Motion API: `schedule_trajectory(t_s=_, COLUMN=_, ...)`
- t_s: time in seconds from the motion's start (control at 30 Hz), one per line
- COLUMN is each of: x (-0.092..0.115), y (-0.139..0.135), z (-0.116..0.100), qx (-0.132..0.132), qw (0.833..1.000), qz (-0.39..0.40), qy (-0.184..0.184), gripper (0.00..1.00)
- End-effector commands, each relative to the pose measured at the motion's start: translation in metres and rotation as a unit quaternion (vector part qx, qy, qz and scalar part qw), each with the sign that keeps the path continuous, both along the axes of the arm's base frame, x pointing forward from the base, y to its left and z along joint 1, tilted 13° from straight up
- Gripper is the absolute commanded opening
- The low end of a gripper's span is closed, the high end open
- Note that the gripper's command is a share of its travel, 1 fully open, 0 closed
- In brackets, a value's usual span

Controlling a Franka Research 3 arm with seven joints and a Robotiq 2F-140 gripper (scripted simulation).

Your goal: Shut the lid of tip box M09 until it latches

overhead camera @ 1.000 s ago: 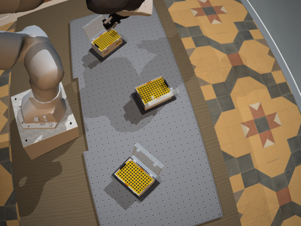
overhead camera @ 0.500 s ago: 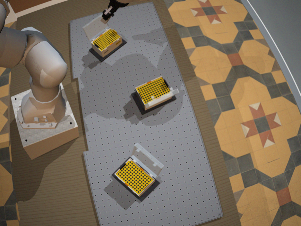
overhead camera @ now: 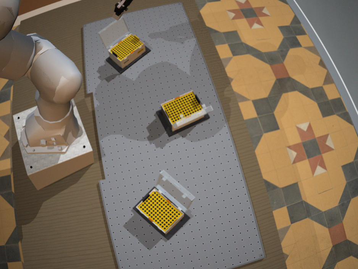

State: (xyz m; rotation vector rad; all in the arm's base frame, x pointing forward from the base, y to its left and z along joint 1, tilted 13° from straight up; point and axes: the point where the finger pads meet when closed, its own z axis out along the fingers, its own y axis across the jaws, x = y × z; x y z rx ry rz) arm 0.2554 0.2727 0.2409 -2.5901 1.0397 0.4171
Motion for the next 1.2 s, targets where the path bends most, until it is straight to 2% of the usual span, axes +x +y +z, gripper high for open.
schedule_trajectory(t_s=0.0, x=0.004, y=0.006, z=0.003, qx=0.004, qw=1.0, qz=-0.018, qy=0.0, gripper=0.0)
schedule_trajectory(t_s=1.0, x=0.004, y=0.006, z=0.003, qx=0.004, qw=1.0, qz=-0.018, qy=0.0, gripper=0.0)
schedule_trajectory(t_s=1.17, x=-0.008, y=0.028, z=0.001, qx=-0.001, qw=0.998, qz=0.063, qy=-0.02, gripper=0.0)
